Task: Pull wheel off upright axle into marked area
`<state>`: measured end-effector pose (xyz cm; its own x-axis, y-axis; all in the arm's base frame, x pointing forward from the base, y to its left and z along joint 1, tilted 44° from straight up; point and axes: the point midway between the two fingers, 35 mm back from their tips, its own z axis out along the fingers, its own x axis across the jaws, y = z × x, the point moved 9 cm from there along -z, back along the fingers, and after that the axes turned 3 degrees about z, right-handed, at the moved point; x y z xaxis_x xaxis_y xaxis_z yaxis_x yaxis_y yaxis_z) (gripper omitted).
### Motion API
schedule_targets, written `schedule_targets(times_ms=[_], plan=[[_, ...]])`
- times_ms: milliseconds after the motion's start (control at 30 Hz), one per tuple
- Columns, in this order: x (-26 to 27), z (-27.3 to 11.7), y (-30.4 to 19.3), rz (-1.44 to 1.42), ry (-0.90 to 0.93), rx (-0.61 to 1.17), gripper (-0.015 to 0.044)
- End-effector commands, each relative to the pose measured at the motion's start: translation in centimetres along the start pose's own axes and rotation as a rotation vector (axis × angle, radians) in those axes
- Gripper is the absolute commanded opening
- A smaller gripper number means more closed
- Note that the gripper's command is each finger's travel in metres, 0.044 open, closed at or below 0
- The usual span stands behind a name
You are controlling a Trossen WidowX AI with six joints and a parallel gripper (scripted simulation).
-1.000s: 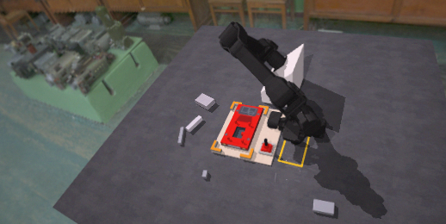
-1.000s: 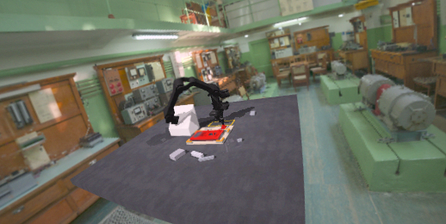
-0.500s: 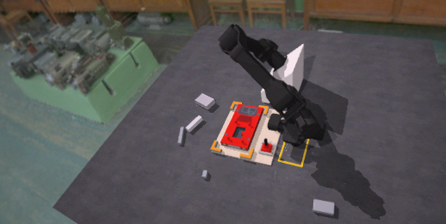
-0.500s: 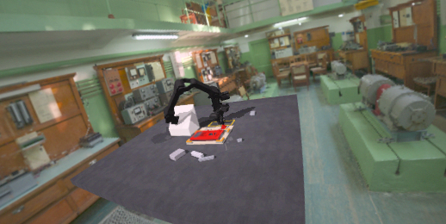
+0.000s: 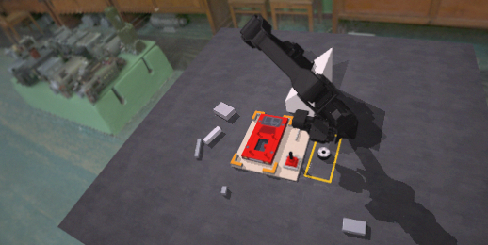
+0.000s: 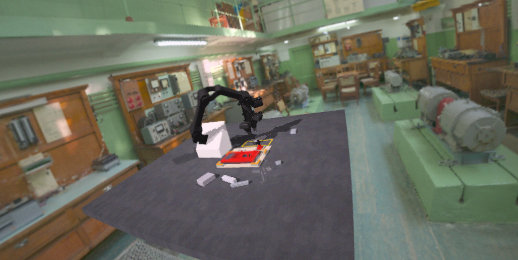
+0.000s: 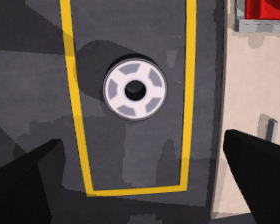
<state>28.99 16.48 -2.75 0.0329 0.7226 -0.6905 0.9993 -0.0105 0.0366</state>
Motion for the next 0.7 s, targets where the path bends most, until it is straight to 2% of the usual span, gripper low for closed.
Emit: schedule_targets(times_ms=[0,133,667], plan=[[-1.4,-2.6,-3.1,-0.007,0.006,-0.002,0.0431],[-3.5,-4.8,-7.1,-0.004,0.005,0.002,0.0440],[-3.6,-4.9,-7.3,-0.004,0.005,0.002,0.0440]])
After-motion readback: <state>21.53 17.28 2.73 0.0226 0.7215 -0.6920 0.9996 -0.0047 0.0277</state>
